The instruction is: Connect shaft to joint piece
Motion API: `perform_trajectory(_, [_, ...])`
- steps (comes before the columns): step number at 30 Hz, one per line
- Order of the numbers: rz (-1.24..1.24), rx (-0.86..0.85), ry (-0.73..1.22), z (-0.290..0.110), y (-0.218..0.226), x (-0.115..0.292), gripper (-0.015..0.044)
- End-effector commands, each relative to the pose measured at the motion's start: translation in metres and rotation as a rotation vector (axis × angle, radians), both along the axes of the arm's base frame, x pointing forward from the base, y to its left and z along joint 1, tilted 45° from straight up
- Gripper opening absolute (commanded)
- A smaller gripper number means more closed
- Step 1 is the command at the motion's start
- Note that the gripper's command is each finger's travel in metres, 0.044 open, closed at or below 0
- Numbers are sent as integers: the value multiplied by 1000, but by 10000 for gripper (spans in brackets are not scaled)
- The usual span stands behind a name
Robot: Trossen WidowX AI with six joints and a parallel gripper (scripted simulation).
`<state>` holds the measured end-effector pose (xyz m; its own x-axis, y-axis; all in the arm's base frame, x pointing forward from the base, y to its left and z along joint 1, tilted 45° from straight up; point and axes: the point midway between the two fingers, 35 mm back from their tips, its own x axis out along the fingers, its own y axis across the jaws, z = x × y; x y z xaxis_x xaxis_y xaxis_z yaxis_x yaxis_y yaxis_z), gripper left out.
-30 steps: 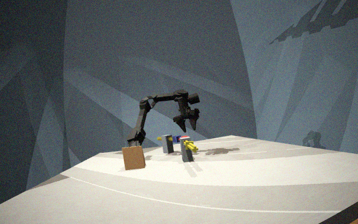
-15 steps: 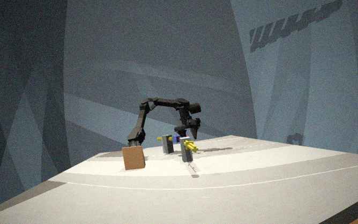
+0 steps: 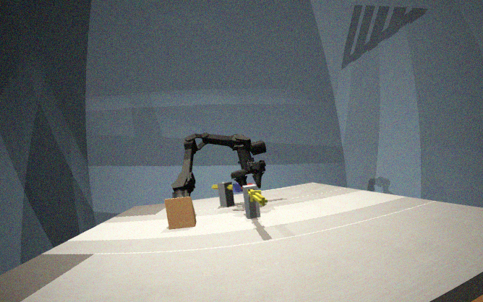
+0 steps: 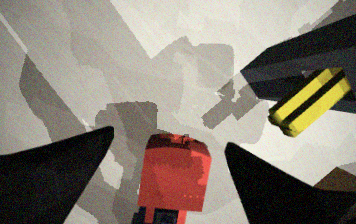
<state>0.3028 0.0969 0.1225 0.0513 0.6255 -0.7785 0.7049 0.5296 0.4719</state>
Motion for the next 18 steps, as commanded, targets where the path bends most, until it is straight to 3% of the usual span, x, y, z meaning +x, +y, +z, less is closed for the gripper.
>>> perform_trajectory(1, [1, 2, 15, -3, 4, -5, 440])
perform_trajectory(18, [1, 3, 15, -24, 20, -4, 440])
